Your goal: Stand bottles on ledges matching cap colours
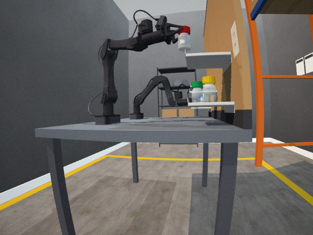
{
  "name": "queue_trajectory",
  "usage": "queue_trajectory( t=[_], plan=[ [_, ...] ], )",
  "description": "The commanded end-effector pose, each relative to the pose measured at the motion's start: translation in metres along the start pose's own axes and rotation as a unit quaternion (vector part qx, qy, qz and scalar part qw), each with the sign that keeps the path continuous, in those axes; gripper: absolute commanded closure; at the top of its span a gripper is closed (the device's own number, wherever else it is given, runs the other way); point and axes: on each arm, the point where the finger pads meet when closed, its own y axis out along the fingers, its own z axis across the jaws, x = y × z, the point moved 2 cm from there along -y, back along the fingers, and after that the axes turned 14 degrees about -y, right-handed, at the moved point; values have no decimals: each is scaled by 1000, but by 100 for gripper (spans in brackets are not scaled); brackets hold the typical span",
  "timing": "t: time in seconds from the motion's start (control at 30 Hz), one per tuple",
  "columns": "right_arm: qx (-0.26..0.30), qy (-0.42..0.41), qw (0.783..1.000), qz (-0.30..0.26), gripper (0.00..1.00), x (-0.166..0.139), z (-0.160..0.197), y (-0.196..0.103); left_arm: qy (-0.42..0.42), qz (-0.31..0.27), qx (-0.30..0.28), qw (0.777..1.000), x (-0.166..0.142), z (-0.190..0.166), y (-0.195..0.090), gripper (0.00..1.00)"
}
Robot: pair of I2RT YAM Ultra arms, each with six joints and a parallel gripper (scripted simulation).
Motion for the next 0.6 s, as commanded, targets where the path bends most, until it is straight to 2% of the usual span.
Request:
queue_trajectory(
  t=[0.0,0.37,0.4,0.57],
  plan=[
    [-21,-25,997,-67,51,45,-9,14,-2,10,1,1000,-7,-4,11,19],
    [-19,-27,997,-74,51,43,-7,43,-2,10,0,1000,-7,-4,12,19],
    [-18,-27,997,-74,51,42,-7,45,-2,10,0,1000,-7,-4,12,28],
    [-18,-27,997,-74,51,42,-7,48,-4,4,-1,1000,-2,-2,9,32]
  ],
)
